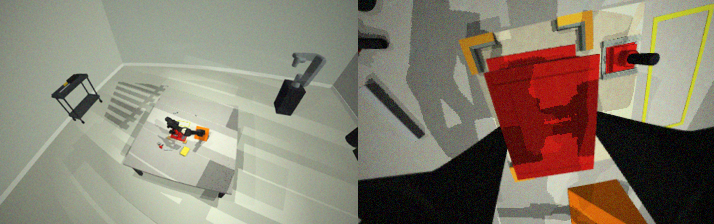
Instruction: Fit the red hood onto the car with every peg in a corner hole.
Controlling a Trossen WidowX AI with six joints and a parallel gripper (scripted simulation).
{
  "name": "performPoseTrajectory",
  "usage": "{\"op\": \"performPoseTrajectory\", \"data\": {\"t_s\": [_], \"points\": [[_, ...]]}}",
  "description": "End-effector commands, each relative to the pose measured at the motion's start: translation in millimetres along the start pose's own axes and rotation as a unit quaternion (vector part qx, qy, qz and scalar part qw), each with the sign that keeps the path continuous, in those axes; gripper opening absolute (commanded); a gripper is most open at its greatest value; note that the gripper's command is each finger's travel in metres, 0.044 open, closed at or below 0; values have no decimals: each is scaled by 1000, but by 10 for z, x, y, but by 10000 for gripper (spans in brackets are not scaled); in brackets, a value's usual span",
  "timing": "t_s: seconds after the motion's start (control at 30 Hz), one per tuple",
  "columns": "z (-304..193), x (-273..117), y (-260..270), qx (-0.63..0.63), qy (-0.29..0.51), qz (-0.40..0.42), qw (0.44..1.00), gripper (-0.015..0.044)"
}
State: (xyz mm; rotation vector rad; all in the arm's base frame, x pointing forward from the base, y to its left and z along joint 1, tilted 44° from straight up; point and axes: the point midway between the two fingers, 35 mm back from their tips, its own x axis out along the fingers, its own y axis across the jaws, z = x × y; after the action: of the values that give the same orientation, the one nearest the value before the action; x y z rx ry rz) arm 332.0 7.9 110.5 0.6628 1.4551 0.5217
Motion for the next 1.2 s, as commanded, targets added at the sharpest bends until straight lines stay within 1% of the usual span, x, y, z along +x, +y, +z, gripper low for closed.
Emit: {"op": "performPoseTrajectory", "data": {"t_s": [0.0,0.2,1.17], "points": [[-10,140,30,1,0,3,1000,0],[-12,341,59,1,0,4,1000,0],[-14,342,56,1,0,4,1000,0]]}}
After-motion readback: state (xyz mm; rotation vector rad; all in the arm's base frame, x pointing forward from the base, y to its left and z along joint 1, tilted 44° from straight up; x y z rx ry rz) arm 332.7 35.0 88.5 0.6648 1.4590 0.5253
